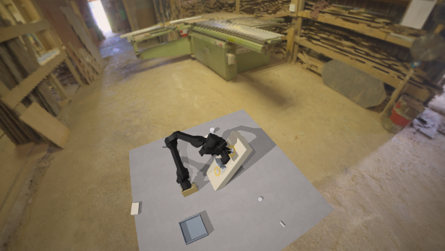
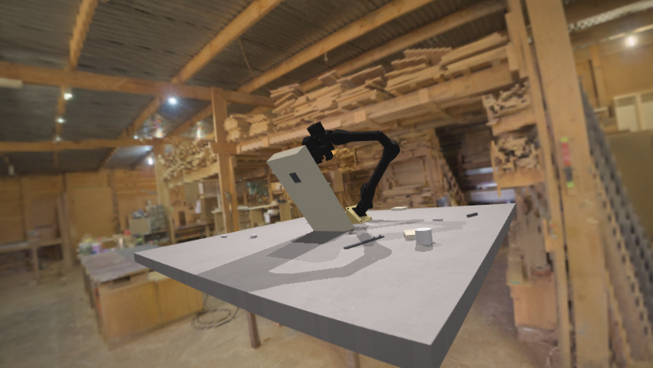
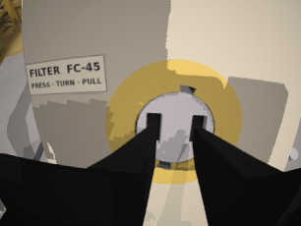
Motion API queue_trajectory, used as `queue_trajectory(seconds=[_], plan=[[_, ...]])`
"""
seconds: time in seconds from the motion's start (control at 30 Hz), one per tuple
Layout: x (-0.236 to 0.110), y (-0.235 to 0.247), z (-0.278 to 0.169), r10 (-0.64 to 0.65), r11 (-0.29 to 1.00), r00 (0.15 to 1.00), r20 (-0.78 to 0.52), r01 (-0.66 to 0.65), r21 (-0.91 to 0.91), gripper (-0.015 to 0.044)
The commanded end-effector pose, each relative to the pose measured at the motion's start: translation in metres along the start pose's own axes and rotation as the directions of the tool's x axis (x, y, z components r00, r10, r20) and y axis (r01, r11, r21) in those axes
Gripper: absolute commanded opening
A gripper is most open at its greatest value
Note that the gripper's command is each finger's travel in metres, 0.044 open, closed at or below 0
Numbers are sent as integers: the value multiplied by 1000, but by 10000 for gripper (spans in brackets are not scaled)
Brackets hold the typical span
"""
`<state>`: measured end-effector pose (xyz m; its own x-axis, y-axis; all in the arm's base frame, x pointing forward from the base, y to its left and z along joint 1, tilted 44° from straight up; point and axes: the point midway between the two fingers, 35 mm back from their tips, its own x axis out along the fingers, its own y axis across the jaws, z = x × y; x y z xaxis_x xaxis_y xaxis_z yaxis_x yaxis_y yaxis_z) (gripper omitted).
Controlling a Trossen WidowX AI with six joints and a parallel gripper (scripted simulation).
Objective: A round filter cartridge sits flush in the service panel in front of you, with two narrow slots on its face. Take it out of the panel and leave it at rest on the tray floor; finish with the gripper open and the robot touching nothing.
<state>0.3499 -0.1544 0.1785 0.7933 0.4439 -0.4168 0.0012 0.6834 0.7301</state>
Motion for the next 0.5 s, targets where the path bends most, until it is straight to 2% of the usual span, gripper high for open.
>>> queue_trajectory(seconds=[0.0,0.47], plan=[[3,-1,-2,-2,1000,1000,-3,2,6,97],[3,-2,-3,-2,1000,1000,-3,2,6,97]])
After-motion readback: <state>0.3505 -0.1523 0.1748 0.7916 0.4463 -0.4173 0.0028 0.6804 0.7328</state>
